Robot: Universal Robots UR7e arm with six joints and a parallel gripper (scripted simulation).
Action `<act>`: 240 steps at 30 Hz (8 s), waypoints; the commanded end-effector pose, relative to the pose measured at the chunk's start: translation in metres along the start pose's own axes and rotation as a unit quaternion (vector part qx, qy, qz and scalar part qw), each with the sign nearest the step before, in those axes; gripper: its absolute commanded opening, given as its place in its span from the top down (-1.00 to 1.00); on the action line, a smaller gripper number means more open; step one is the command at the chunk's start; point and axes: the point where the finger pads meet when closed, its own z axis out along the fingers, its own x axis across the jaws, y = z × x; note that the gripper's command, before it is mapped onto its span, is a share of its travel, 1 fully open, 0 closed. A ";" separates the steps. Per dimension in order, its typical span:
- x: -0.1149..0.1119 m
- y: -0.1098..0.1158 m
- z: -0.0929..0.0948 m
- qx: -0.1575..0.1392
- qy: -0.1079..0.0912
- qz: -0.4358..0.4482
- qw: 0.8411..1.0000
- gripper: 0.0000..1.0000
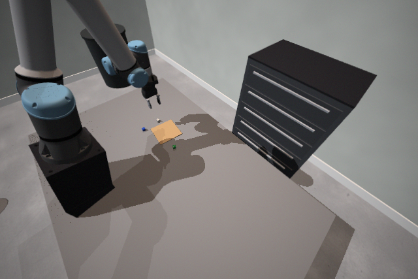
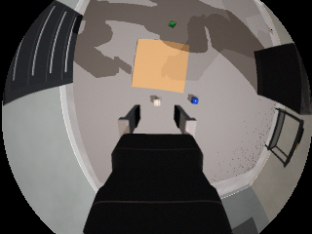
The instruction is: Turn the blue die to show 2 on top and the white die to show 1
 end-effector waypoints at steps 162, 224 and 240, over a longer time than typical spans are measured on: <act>0.094 0.006 0.061 0.000 0.000 -0.984 0.181 -1.00; 0.104 0.003 0.066 0.000 0.000 -1.000 0.016 -0.27; 0.104 0.003 0.066 0.000 0.000 -1.000 0.016 -0.27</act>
